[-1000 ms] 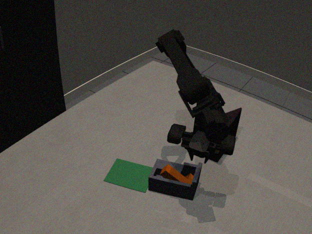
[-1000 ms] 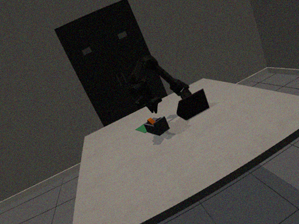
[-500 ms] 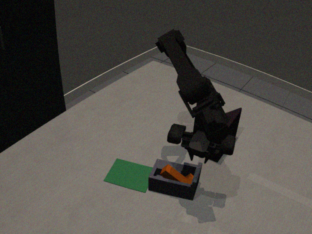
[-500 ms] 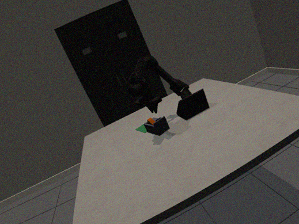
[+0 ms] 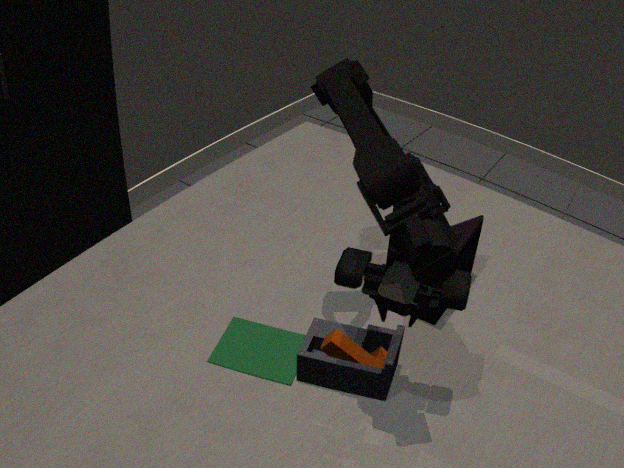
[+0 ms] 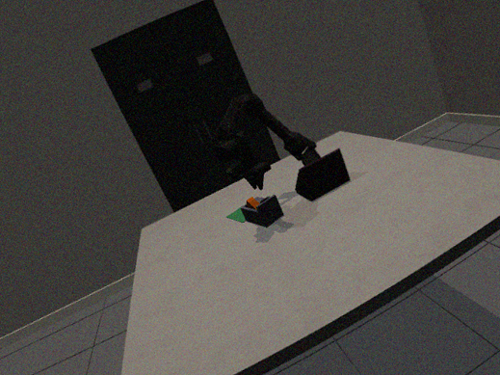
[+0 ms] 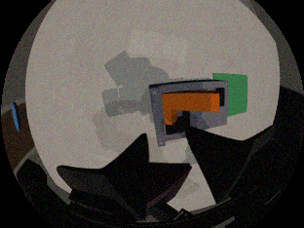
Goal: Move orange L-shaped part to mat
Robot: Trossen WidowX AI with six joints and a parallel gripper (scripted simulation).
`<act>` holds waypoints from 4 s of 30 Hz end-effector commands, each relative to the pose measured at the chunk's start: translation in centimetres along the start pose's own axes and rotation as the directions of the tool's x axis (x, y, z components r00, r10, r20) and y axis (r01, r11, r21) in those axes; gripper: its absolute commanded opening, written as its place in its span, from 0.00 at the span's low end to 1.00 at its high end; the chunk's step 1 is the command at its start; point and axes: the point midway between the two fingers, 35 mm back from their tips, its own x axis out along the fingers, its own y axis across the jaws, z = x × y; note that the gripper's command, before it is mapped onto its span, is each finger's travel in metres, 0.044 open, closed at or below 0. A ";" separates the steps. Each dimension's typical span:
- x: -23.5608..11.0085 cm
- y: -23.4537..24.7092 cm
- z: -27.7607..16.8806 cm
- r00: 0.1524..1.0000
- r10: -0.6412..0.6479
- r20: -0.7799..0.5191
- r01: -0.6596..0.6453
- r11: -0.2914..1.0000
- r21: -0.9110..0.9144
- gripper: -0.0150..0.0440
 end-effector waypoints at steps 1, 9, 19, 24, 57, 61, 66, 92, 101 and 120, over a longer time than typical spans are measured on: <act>0.0 0.0 0.0 1.000 -0.001 0.000 0.001 1.000 -0.002 0.56; 0.0 0.0 0.0 1.000 -0.001 0.000 0.001 1.000 -0.002 0.56; 0.0 0.0 0.0 1.000 -0.001 0.000 0.001 1.000 -0.002 0.56; 0.0 0.0 0.0 1.000 -0.001 0.000 0.001 1.000 -0.002 0.56; 8.7 -0.1 -0.3 1.000 -0.001 -0.011 0.001 1.000 0.004 0.56; 9.4 -0.1 -0.3 1.000 -0.001 -0.011 0.001 1.000 0.004 0.56; 10.2 -0.1 -0.3 1.000 -0.002 -0.011 0.002 1.000 0.004 0.56; 10.2 0.0 0.1 1.000 0.005 0.004 -0.005 1.000 0.013 0.56; 9.1 1.1 -0.3 1.000 -0.001 -0.011 0.001 1.000 0.004 0.56; 0.1 0.0 0.0 1.000 0.000 0.003 0.000 1.000 -0.002 0.56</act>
